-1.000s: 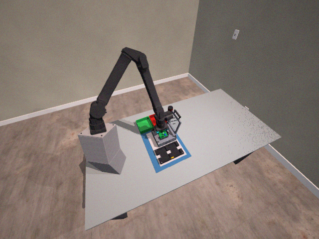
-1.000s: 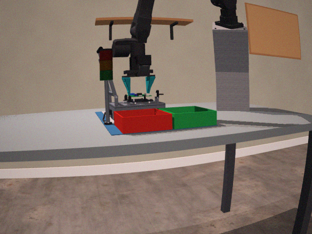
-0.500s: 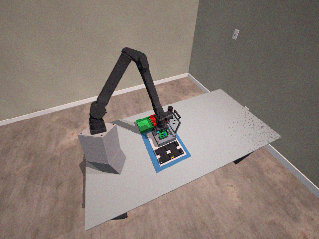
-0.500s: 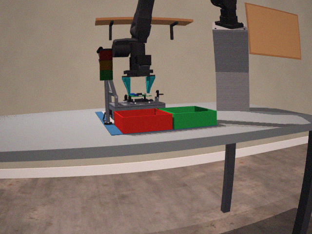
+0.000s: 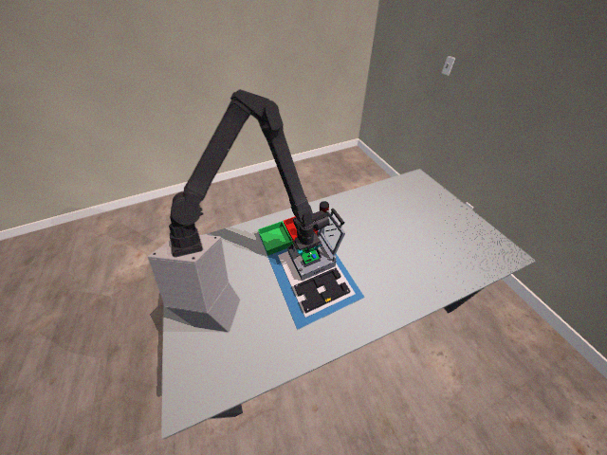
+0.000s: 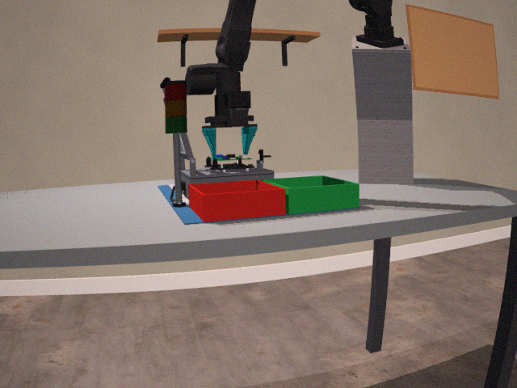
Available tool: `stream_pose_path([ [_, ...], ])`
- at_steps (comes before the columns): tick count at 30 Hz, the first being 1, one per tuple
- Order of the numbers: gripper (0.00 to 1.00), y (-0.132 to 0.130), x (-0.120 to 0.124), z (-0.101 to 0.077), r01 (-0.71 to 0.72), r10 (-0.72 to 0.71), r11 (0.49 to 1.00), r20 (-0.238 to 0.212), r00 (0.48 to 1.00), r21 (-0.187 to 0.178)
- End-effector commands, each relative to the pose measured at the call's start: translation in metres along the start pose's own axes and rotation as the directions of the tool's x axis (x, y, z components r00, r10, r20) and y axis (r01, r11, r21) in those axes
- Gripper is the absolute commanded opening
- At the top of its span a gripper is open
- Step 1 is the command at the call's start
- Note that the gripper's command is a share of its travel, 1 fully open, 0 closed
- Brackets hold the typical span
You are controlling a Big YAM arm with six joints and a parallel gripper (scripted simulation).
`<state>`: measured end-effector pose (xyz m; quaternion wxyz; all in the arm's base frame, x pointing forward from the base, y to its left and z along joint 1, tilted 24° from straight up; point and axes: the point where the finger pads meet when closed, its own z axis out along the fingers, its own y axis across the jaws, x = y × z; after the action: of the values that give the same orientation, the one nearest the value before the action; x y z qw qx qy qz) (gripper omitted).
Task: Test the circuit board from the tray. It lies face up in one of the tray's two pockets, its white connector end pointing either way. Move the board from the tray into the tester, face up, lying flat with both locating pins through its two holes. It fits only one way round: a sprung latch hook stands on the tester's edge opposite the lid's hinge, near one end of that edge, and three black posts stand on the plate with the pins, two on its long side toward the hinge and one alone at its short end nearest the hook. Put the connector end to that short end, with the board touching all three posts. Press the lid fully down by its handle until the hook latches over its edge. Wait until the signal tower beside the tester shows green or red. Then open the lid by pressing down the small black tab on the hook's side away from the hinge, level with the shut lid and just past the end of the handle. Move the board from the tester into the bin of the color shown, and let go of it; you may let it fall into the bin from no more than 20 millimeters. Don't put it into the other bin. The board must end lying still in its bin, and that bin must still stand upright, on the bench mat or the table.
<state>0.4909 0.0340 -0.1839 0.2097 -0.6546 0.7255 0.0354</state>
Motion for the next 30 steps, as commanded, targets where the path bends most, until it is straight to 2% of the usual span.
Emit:
stream_pose_path([
  [1,0.72,0.0008,-0.0016,0.0066,0.001,-0.001,1.000,0.000,1.000,0.002],
  [30,0.72,0.0041,-0.0011,0.0073,-0.001,0.001,1.000,0.000,1.000,-0.001],
])
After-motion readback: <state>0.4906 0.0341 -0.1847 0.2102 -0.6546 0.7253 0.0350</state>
